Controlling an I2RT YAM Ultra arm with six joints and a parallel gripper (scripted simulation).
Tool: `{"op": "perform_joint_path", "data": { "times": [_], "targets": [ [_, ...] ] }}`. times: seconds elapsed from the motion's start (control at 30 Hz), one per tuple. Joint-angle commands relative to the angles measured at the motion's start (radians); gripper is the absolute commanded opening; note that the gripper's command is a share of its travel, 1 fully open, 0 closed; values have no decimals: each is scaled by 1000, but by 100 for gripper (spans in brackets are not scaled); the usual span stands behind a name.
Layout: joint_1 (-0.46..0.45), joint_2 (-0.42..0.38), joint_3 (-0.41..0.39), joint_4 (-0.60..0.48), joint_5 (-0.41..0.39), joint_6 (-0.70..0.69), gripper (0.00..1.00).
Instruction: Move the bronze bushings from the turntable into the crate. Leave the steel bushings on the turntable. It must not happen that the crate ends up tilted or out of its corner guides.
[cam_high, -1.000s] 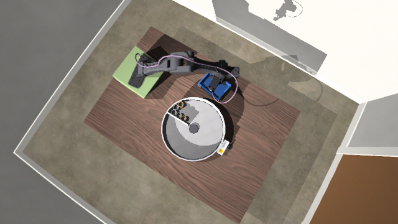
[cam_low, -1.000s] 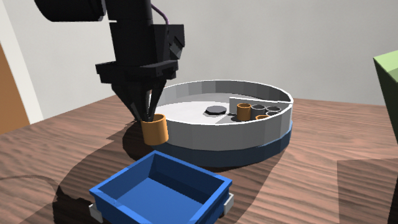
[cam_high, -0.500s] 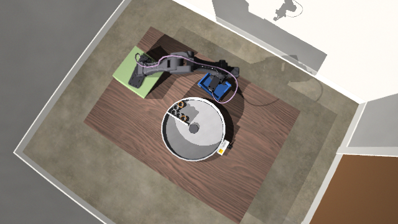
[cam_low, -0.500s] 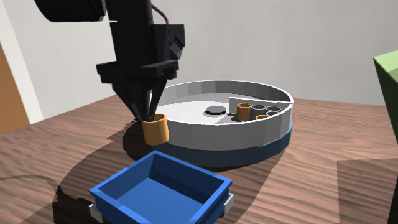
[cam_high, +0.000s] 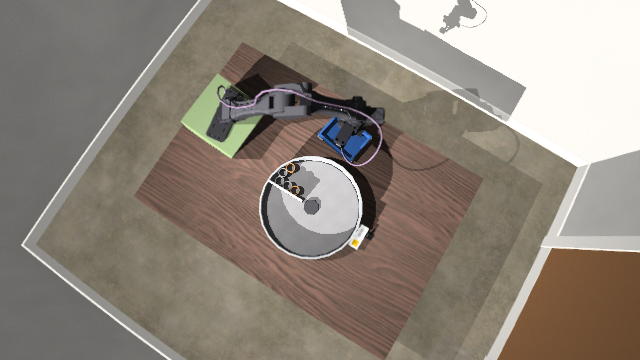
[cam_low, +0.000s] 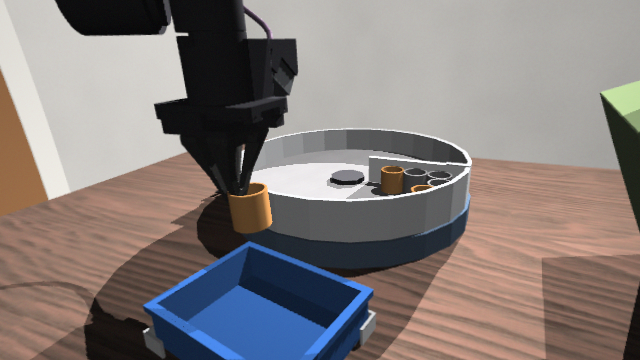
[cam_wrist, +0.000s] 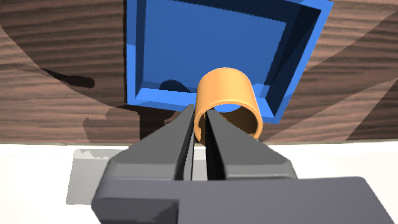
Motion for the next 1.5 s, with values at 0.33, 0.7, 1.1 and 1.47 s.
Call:
{"op": "perform_joint_path", "data": {
  "times": [0.33, 0.7, 1.1, 1.47],
  "targets": [
    [27, -33, 19, 2, 21, 9, 0],
    [27, -32, 19, -1, 22, 9, 0],
    [27, -32, 19, -1, 22, 9, 0],
    [27, -32, 19, -1, 22, 9, 0]
  ]
}}
